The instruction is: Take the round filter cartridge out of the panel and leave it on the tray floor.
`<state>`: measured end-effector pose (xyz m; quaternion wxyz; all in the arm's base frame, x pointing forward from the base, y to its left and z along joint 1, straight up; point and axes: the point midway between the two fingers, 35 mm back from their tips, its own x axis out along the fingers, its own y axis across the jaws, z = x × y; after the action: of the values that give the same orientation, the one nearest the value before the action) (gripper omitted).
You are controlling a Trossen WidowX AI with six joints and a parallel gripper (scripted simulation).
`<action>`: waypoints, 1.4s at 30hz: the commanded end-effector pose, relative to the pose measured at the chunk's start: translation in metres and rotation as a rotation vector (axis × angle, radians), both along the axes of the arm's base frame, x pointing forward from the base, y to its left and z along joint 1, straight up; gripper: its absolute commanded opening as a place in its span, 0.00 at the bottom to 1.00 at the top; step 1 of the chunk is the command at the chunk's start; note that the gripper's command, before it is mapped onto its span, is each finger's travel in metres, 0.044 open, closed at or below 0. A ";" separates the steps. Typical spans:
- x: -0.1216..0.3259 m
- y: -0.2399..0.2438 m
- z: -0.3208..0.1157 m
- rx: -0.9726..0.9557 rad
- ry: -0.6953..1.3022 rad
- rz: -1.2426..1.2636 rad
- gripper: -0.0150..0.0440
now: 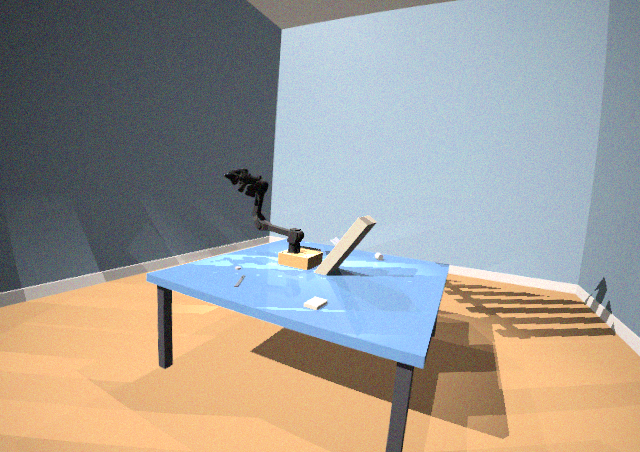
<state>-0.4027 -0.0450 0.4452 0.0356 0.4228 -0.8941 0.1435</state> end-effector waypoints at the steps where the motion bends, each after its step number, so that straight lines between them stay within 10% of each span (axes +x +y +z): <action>1: 0.001 0.000 0.002 0.000 0.008 -0.002 0.89; 12: 0.106 -0.007 0.111 -0.057 0.510 -0.102 0.42; 27: 0.332 -0.028 0.177 -0.235 1.234 -0.047 0.42; 42: 0.557 -0.044 0.093 -0.410 1.913 0.294 0.42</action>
<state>0.1037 -0.0862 0.5733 0.7617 0.4356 -0.4720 -0.0855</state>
